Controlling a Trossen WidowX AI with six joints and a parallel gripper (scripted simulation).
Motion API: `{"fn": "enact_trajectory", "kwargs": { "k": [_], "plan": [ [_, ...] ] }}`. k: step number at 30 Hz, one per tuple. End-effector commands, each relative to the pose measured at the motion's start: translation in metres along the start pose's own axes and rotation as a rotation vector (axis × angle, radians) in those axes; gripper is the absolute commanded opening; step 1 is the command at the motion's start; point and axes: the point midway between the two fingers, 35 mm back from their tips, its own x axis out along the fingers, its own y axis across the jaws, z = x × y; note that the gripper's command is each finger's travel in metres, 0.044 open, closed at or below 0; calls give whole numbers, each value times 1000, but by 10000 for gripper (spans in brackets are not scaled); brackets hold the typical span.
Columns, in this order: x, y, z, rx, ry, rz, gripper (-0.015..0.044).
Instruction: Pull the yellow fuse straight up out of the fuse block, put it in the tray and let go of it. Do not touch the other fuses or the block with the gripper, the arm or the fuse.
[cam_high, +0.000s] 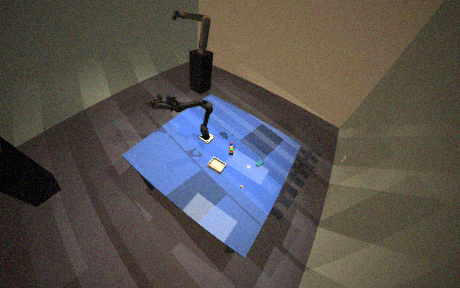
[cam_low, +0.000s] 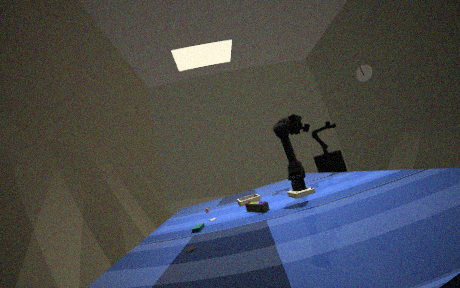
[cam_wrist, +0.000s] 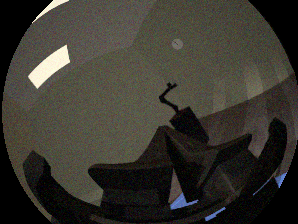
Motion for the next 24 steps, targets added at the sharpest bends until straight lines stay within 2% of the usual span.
{"fn": "enact_trajectory", "kwargs": {
  "k": [1, 3, 8, 14, 19, 24],
  "plan": [
    [0, 1, -1, 0, 3, 1, 26],
    [0, 8, -11, 3, 31, 12, 66],
    [-6, 53, -69, 8, 205, 85, 66],
    [-35, 117, -144, -16, 443, 204, 66],
    [-75, 170, -206, -74, 639, 325, 66],
    [-130, 217, -259, -170, 829, 463, 66]
  ]
}}
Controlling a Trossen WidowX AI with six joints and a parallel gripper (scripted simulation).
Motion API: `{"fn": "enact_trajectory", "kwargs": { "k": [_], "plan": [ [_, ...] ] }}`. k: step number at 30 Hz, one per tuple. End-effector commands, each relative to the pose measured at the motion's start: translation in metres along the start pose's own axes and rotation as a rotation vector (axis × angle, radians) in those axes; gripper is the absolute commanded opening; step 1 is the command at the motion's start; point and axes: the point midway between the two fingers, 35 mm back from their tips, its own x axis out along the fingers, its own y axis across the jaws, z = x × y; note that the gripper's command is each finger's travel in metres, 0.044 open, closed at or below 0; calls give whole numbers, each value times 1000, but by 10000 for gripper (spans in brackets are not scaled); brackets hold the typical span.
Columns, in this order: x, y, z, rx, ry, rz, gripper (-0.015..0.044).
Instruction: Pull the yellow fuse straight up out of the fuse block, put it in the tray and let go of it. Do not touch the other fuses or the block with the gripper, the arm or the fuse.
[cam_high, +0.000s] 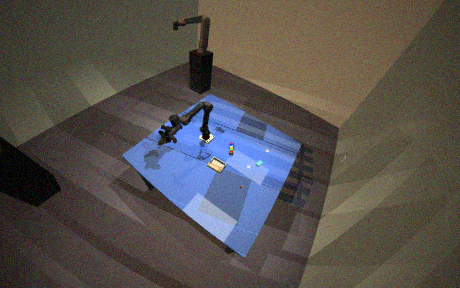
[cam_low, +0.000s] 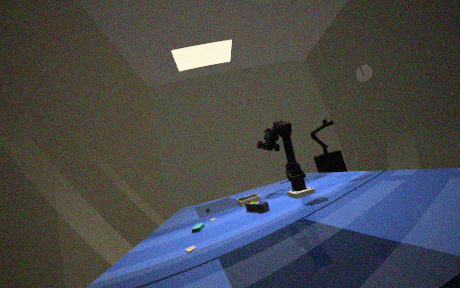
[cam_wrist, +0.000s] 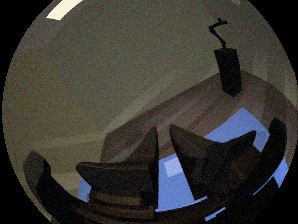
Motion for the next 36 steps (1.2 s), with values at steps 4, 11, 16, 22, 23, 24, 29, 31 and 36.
{"fn": "enact_trajectory", "kwargs": {
  "k": [4, 11, 16, 22, 23, 24, 29, 31, 36],
  "plan": [
    [2, 78, -88, -160, 264, 146, 66],
    [-37, 158, -179, -375, 512, 345, 66],
    [-85, 202, -238, -554, 668, 500, 66],
    [-161, 234, -309, -836, 854, 693, 66],
    [-175, 237, -320, -887, 882, 727, 66],
    [-190, 239, -330, -939, 908, 760, 66],
    [-266, 238, -373, -1223, 1026, 936, 66],
    [-298, 231, -387, -1348, 1064, 1009, 66],
    [-372, 204, -410, -1678, 1130, 1185, 66]
  ]
}}
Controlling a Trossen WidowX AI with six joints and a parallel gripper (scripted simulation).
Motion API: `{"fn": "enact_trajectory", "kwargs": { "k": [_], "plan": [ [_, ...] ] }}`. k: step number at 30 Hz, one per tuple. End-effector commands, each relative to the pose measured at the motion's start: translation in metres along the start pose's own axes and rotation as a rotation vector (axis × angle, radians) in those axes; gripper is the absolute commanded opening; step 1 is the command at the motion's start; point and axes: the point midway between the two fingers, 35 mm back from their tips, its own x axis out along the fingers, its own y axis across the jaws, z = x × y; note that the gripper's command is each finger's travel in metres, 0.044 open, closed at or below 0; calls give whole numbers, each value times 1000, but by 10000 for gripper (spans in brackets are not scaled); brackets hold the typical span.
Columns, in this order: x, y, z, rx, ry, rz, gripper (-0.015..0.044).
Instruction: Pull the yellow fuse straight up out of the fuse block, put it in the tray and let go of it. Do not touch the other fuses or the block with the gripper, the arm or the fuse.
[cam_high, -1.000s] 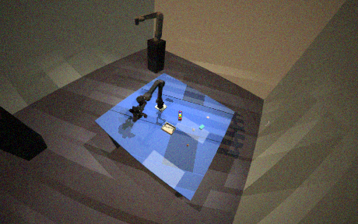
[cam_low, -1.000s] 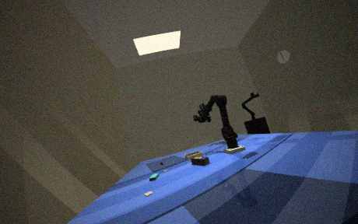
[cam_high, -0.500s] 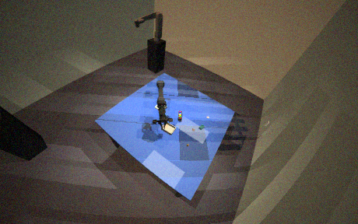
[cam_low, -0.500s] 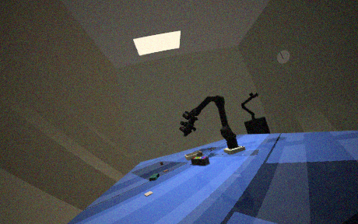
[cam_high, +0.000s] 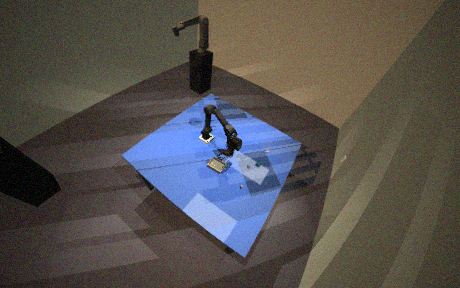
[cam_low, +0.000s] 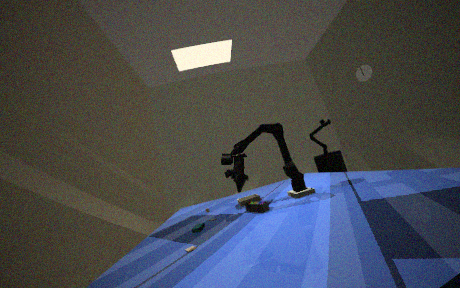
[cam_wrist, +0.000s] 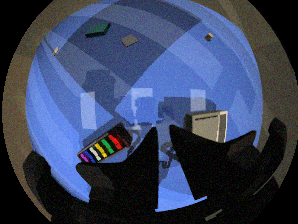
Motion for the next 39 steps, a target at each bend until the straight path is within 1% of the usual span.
{"fn": "enact_trajectory", "kwargs": {
  "k": [1, 4, 6, 14, 39],
  "plan": [
    [7, 53, -15, -226, 124, 55, 66],
    [8, 93, -31, -411, 219, 93, 66],
    [8, 102, -35, -454, 241, 101, 66],
    [10, 102, -36, -454, 241, 101, 66],
    [33, 104, -45, -454, 241, 101, 66]
  ]
}}
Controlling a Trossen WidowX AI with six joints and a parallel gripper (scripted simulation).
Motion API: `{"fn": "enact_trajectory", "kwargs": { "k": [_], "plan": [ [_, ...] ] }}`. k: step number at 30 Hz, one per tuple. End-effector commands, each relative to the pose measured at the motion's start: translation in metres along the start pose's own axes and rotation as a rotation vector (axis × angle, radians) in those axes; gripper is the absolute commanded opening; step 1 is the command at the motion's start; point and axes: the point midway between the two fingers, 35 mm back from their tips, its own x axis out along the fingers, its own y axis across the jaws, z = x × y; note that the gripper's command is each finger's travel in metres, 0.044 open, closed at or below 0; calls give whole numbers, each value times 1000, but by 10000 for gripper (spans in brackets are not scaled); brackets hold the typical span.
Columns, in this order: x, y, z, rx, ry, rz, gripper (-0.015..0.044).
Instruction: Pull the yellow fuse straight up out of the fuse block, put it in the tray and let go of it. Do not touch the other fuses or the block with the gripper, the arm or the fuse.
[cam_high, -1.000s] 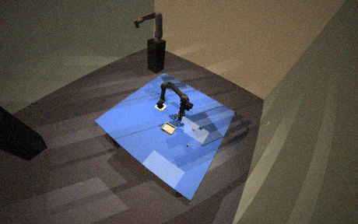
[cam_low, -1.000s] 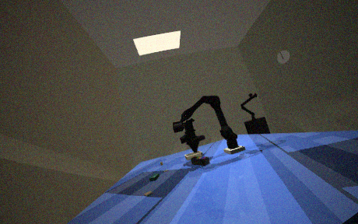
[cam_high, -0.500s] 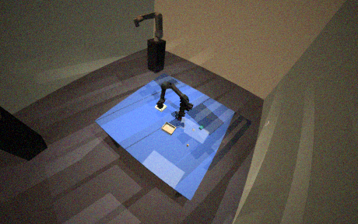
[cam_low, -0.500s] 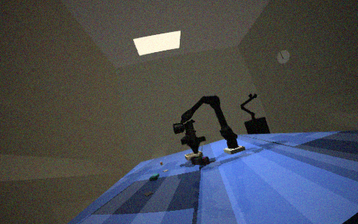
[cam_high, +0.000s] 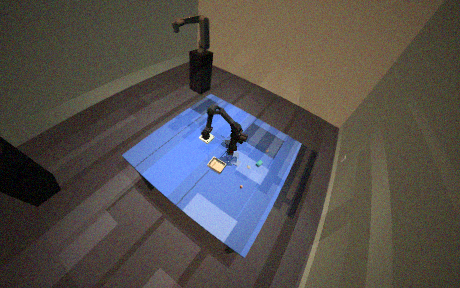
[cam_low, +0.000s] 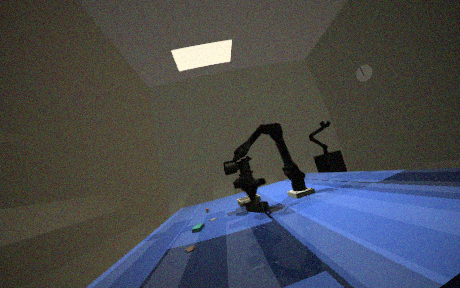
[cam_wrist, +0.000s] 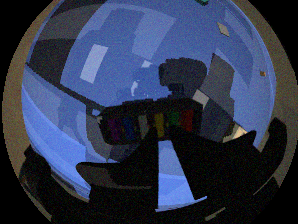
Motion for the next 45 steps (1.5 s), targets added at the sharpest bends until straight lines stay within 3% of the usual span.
{"fn": "enact_trajectory", "kwargs": {
  "k": [1, 34, 45],
  "plan": [
    [5, 1, -2, -2, 6, -1, 66],
    [18, 1, -3, -2, 6, -1, 66],
    [17, 1, -2, -2, 3, 1, 0]
  ]
}}
